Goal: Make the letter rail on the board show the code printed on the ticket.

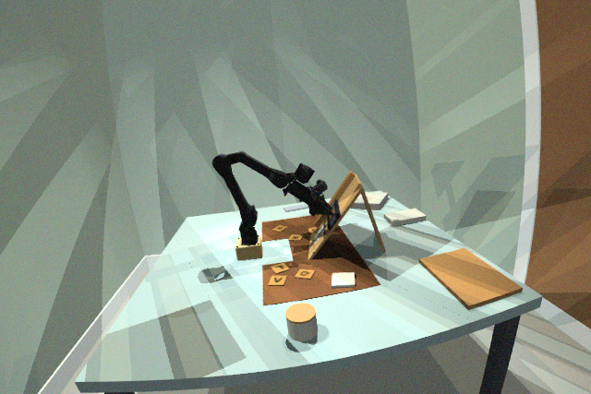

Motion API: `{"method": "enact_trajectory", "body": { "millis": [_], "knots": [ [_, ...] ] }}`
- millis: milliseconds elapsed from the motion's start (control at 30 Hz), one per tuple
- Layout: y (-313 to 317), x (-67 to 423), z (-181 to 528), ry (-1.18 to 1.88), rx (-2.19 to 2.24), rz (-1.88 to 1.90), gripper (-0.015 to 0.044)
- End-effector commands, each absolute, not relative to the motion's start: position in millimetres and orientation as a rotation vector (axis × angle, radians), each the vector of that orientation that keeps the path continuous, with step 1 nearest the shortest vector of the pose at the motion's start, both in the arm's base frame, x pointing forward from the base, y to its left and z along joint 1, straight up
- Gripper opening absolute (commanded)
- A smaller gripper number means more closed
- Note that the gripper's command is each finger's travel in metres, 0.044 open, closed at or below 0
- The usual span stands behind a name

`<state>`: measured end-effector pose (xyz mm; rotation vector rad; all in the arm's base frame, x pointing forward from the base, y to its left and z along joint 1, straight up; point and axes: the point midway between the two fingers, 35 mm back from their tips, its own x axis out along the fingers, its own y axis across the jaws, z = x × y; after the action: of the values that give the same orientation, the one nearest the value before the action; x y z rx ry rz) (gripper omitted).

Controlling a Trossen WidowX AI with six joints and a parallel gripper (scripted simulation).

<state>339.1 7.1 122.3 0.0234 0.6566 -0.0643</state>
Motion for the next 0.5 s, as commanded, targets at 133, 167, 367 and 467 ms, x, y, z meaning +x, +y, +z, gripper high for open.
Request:
{"method": "enact_trajectory", "body": {
  "millis": [133, 167, 367, 467],
  "knots": [
    [12.0, 339.4, 122.2, 0.657, 0.027, -0.067, 0.0000],
    [12.5, 339.4, 122.2, 0.657, 0.027, -0.067, 0.0000],
    [15.8, 339.5, 122.1, 0.657, 0.027, -0.067, 0.0000],
    [17.4, 339.6, 122.1, 0.657, 0.027, -0.067, 0.0000]
  ]
}}
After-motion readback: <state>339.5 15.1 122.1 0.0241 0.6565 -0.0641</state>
